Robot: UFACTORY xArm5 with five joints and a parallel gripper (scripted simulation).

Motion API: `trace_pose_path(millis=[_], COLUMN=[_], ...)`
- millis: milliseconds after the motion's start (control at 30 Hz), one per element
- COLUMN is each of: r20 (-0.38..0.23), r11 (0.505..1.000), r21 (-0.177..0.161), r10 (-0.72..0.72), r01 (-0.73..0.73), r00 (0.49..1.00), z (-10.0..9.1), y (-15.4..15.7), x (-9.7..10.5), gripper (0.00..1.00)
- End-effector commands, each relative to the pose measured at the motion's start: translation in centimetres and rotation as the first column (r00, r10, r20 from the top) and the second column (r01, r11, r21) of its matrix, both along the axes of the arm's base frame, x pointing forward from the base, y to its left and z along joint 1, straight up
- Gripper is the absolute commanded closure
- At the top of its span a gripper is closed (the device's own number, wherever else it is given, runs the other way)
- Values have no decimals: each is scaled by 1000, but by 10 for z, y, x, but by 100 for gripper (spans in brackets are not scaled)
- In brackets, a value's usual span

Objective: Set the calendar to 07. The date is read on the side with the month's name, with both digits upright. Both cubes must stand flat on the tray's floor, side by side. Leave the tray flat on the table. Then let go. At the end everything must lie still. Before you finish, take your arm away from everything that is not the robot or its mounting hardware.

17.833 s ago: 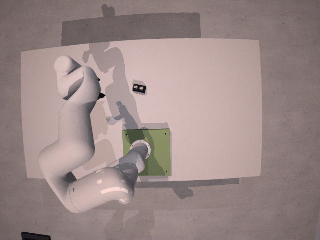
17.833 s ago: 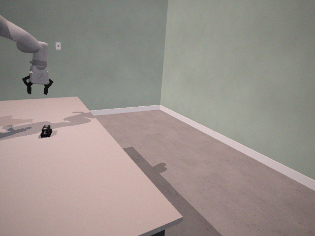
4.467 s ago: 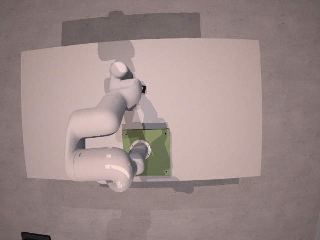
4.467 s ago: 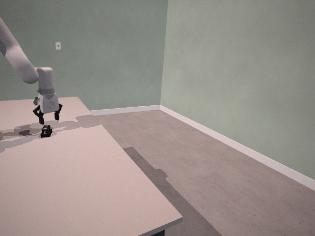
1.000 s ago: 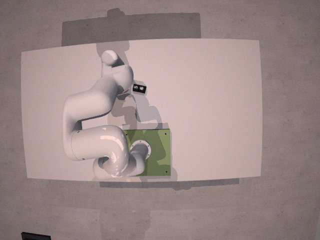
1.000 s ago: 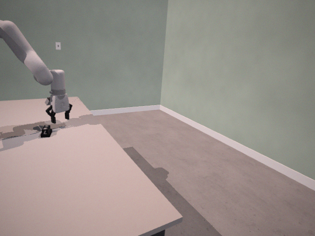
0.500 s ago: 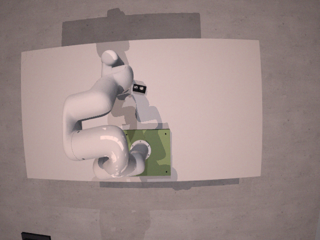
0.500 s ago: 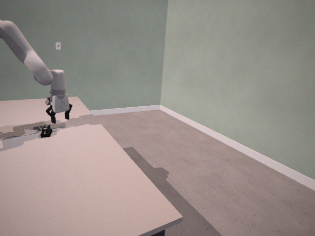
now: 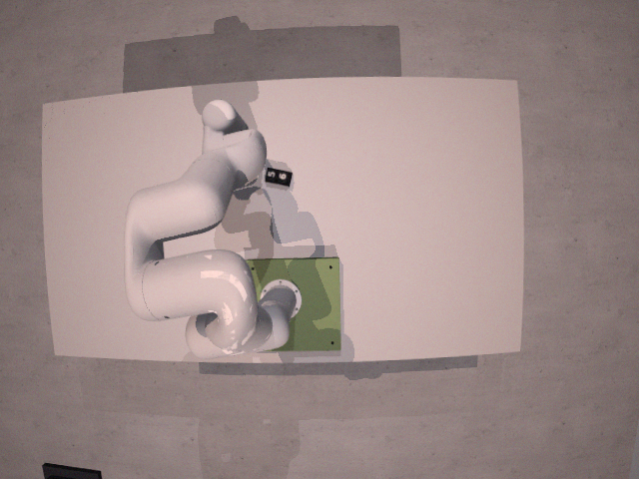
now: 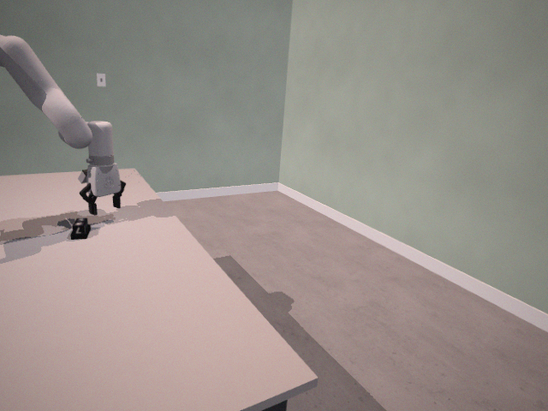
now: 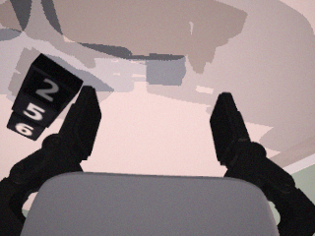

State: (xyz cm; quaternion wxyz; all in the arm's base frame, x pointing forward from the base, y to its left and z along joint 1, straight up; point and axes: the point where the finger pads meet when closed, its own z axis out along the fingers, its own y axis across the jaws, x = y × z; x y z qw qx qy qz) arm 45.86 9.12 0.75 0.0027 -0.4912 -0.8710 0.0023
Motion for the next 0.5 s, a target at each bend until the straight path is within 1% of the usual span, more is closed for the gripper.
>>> trace_pose_path(millis=[0, 100, 300, 467], r20=[4, 4, 4, 4], r11=[1000, 1000, 1000, 1000], r21=[1, 1, 1, 1], r10=[0, 0, 0, 0], r01=[0, 0, 0, 0], r00=[1000, 1000, 1000, 1000], z=[1, 3, 14, 17], y=[0, 0, 0, 0], x=[1, 1, 1, 1], gripper=[0, 0, 0, 0])
